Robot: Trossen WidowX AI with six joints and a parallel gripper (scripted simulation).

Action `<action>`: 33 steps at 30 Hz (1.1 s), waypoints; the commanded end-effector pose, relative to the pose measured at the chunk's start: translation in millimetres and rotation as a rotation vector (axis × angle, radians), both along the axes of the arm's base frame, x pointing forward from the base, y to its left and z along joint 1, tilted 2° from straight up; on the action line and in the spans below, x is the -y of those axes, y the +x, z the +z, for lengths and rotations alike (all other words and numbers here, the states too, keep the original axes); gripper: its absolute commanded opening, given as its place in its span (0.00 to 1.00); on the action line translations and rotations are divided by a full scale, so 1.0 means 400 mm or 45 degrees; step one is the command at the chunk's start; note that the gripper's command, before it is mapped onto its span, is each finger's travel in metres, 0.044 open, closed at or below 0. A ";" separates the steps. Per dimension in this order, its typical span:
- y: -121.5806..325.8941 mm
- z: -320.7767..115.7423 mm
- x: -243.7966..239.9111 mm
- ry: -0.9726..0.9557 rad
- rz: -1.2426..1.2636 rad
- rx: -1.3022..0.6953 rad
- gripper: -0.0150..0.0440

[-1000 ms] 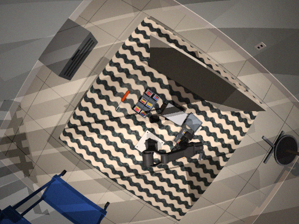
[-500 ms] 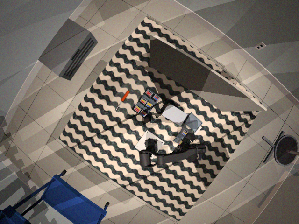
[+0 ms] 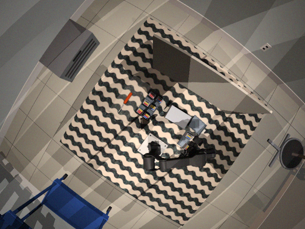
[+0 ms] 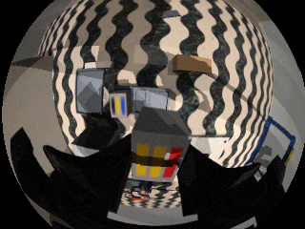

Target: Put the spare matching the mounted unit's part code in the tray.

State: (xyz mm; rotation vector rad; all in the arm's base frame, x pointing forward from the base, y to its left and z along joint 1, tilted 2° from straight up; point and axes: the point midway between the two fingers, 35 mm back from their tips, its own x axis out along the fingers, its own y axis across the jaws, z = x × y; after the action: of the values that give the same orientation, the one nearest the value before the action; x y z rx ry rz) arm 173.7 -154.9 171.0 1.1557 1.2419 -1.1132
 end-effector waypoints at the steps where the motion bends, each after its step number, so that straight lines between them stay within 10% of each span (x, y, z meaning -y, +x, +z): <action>1: 0.002 0.042 -0.002 -0.001 -0.004 0.007 0.25; 33: 0.307 0.090 0.001 -0.010 0.016 0.045 0.25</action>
State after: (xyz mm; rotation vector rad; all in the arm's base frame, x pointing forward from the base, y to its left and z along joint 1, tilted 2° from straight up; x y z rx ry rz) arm 283.9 -157.1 205.2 1.1472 1.2236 -1.0816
